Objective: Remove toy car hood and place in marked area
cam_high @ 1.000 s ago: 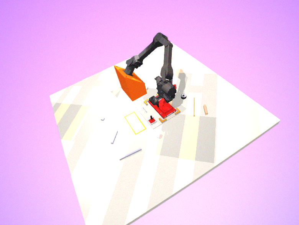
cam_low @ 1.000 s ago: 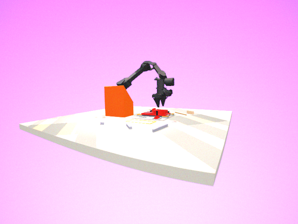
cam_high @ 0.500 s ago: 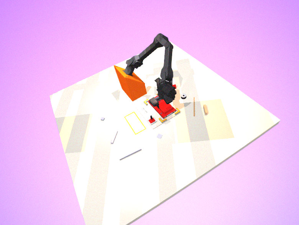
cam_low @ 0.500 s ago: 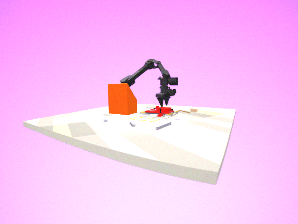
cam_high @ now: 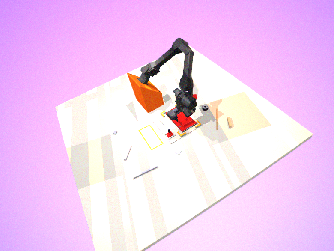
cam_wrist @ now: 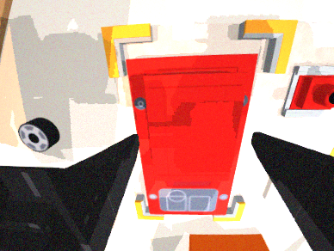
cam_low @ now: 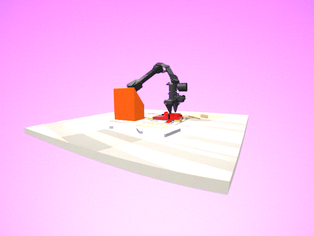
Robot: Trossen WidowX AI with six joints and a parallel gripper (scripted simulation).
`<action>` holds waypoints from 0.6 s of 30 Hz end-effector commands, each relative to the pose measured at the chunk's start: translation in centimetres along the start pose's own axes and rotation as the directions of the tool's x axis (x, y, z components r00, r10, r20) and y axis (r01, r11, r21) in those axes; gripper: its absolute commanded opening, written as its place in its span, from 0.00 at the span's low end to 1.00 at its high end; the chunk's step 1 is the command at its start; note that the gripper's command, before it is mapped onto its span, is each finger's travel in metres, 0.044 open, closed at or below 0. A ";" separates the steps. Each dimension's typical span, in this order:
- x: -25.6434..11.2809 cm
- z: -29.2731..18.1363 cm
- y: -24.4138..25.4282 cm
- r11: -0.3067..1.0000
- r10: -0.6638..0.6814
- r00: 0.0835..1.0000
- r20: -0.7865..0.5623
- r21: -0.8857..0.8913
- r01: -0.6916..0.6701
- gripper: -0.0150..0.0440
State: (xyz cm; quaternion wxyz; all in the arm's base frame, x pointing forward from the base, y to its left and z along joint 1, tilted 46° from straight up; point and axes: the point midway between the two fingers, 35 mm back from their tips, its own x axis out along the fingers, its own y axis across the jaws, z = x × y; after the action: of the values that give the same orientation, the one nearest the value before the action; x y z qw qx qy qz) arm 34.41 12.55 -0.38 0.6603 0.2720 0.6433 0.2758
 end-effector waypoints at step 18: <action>1.1 0.0 0.1 1.000 0.005 1.000 -0.001 0.006 -0.005 1.00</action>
State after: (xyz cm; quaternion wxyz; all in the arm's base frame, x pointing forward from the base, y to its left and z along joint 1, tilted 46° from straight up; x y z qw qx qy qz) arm 34.43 13.20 -0.97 0.6600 0.2726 0.6432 0.2764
